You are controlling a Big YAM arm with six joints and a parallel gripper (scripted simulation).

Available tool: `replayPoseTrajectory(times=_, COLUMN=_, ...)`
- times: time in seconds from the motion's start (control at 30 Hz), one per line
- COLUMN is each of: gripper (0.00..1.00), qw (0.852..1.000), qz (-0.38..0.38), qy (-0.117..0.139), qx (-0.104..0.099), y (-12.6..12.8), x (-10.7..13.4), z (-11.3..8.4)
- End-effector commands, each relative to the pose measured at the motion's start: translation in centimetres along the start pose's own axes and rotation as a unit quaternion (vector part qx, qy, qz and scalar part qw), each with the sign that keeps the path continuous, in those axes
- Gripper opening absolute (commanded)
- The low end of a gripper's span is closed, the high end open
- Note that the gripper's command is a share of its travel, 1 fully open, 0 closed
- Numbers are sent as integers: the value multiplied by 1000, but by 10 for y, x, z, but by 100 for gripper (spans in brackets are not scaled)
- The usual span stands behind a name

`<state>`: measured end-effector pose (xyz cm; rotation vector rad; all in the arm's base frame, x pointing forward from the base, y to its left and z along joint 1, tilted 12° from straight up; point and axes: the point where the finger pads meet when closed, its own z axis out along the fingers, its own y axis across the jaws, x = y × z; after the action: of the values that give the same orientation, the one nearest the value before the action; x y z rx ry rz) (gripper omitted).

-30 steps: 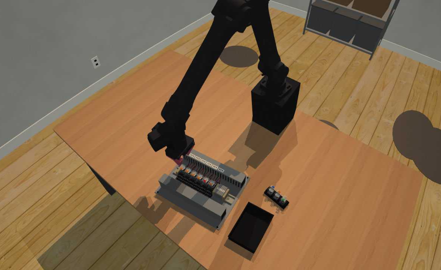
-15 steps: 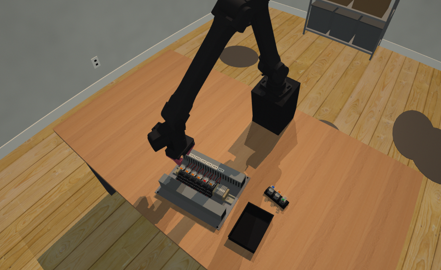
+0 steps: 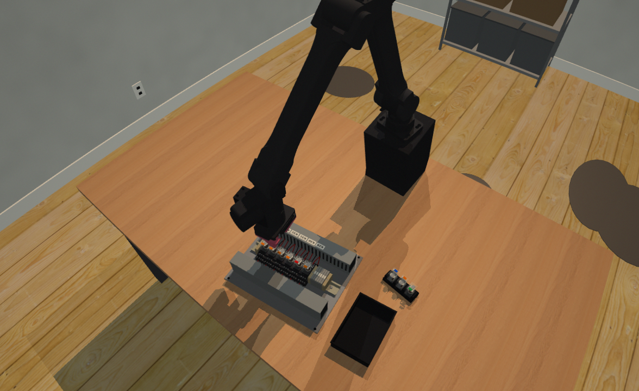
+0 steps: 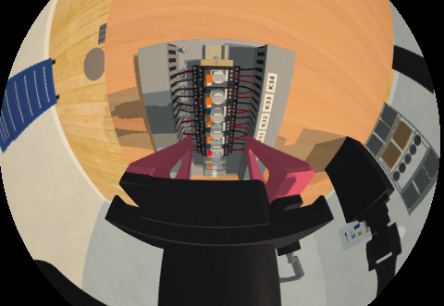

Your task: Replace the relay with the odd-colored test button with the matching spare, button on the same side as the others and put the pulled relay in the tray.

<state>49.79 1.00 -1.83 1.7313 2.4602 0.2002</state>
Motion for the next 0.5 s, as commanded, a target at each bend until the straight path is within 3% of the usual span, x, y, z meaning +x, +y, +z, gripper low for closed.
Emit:
replayPoseTrajectory(times=0.0, gripper=59, qw=999, qz=12, qy=-11, qx=-28, y=16, x=12, z=-17)
replayPoseTrajectory(times=0.27, gripper=59, qw=999, qz=13, qy=-9, qx=-29, y=15, x=58, z=-10)
replayPoseTrajectory(times=0.47, gripper=59, qw=999, qz=17, qy=-11, qx=-33, y=19, x=61, z=-11)
